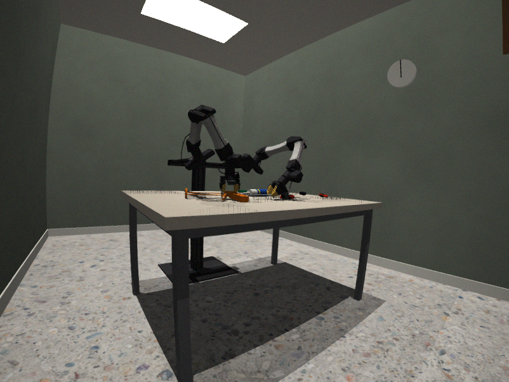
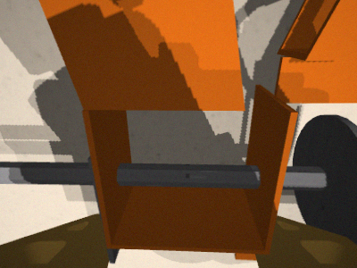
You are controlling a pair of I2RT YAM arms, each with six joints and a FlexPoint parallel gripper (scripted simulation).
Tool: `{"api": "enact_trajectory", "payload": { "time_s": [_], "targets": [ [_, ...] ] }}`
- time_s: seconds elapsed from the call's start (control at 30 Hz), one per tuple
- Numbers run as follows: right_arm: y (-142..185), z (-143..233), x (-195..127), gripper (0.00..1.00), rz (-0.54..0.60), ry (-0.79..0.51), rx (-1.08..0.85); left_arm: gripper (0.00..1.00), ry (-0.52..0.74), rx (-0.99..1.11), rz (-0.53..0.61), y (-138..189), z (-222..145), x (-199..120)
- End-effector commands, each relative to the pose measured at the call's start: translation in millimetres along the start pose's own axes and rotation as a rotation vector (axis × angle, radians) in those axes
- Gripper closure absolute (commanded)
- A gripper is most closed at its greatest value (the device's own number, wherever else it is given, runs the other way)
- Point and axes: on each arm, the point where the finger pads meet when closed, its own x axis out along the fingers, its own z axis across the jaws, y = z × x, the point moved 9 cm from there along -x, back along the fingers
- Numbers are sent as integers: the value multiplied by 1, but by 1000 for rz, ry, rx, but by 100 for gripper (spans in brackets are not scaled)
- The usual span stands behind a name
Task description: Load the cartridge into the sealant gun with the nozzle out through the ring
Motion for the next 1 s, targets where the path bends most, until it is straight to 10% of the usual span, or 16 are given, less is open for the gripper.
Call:
{"api": "enact_trajectory", "payload": {
  "time_s": [0.0, 0.3, 0.87, 0.97],
  "targets": [
    [-18, -13, -2, 97, -78, 77, 87, 100, 28, 15, -65, -29, -19, -54],
    [-18, -14, -2, 97, -77, 77, 88, 100, 13, 54, -43, 14, -9, -27],
    [-18, -13, -2, 97, -78, 77, 87, 100, 14, 14, -39, -36, -18, -62],
    [-18, -13, -2, 97, -79, 76, 86, 100, -1, 38, -7, -1, -6, -32]
  ]
}}
